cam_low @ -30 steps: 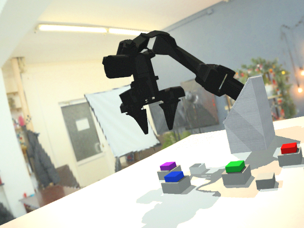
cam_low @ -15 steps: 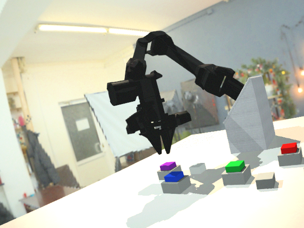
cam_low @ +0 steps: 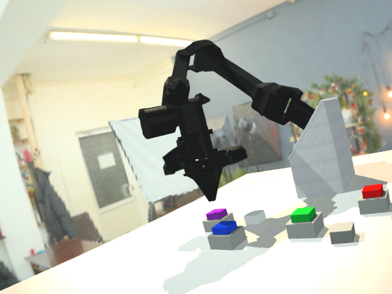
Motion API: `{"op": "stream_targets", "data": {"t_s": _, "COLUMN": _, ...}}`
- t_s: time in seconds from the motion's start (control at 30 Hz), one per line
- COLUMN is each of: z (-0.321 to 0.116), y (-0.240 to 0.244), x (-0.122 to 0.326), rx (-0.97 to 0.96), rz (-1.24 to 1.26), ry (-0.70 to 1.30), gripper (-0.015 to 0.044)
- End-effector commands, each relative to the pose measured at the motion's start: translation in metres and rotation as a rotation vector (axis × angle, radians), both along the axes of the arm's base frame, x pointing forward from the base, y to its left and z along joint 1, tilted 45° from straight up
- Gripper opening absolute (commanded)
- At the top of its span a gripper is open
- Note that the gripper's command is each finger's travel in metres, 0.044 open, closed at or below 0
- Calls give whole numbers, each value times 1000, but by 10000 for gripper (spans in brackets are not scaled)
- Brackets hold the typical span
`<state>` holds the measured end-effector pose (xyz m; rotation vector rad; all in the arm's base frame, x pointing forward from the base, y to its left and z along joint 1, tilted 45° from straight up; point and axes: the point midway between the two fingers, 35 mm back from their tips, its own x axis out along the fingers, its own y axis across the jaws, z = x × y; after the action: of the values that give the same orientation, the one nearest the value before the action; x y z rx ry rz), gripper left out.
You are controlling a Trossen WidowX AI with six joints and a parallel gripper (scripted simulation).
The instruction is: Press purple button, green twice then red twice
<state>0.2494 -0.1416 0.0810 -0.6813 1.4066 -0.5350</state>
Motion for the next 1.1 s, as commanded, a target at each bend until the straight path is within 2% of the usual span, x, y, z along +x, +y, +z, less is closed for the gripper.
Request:
{"op": "stream_targets", "data": {"t_s": 0.0, "z": -6, "y": -4, "x": 0, "rx": 4, "rz": 3, "ry": 7, "gripper": 20}}
{"op": "stream_targets", "data": {"t_s": 1.07, "z": -22, "y": -20, "x": 2, "rx": 2, "rz": 3, "ry": 7, "gripper": 20}}
